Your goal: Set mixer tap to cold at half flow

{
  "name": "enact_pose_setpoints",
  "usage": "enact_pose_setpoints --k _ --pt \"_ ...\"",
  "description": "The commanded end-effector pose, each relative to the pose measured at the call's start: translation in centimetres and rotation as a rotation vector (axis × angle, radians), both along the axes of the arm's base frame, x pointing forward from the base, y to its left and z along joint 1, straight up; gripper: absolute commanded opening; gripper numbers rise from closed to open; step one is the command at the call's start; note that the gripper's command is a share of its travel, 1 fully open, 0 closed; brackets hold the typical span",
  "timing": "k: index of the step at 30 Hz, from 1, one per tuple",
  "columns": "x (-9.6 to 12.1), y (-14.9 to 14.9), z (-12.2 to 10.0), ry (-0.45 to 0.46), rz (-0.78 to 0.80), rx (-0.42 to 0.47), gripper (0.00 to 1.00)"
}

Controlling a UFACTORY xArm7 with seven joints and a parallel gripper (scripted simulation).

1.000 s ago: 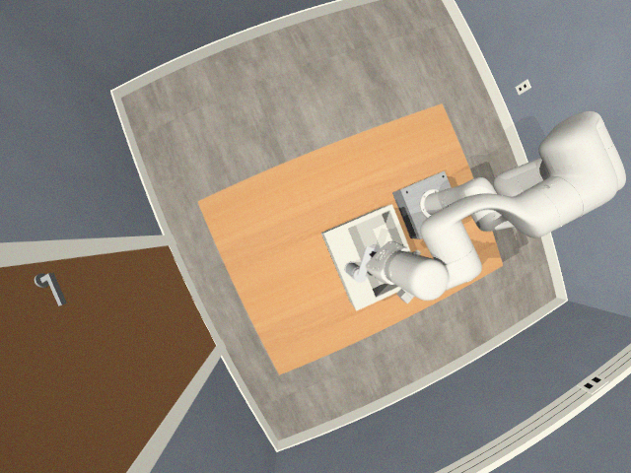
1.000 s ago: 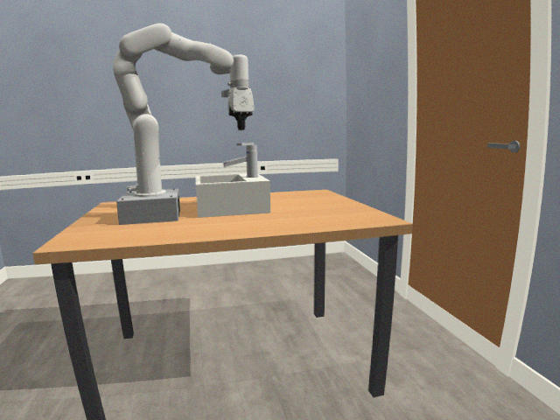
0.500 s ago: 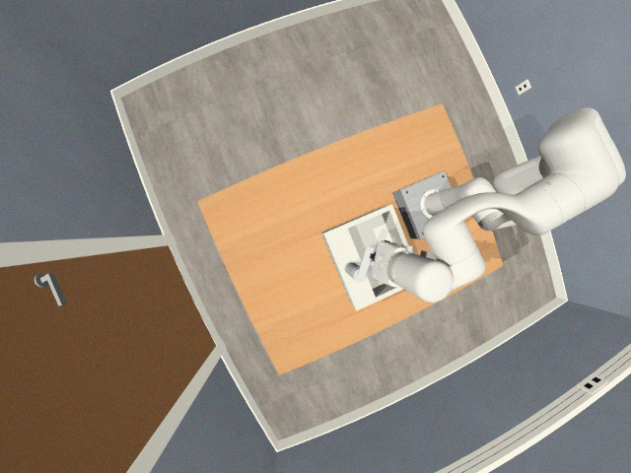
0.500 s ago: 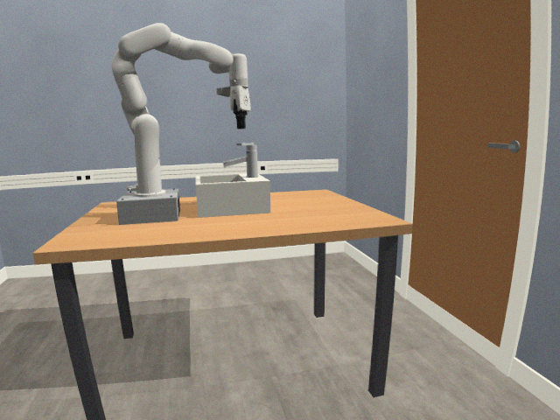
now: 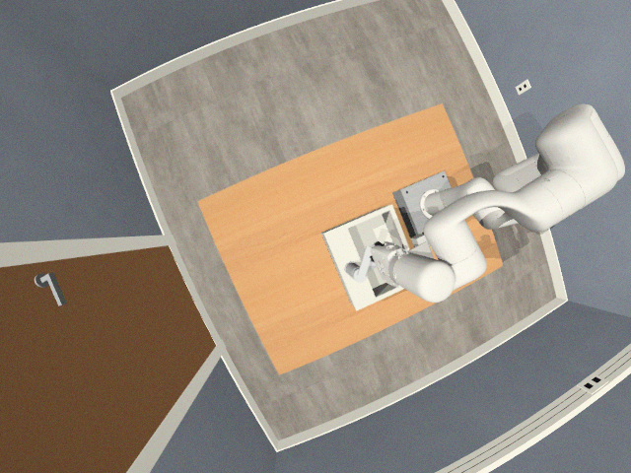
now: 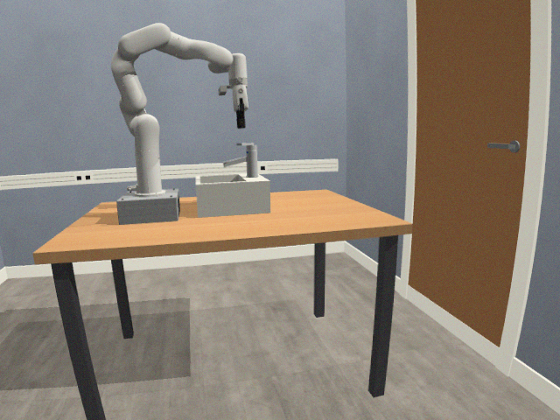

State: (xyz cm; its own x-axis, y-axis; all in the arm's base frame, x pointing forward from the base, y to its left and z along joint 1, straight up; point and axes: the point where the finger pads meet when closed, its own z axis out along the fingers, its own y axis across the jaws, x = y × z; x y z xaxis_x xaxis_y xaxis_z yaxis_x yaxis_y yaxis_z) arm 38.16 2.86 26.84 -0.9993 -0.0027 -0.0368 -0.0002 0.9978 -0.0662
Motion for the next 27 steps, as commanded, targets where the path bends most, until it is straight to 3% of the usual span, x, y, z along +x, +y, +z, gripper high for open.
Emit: enact_pose_setpoints --k 1,3,4,10,12,14,27 --pt "0.1 0.01 0.19 0.019 0.278 0.014 0.0" --pt "0.1 0.01 0.19 0.024 0.361 0.014 0.0" --pt "0.1 0.01 0.19 0.027 0.403 0.014 0.64" --pt "0.1 0.01 0.19 0.047 0.649 0.022 0.64" --pt "0.1 0.01 0.19 0.047 0.649 0.022 0.64" --pt "0.1 0.01 0.19 0.062 0.803 0.037 0.64" --pt "0.1 0.01 0.19 0.063 0.817 0.039 0.64"
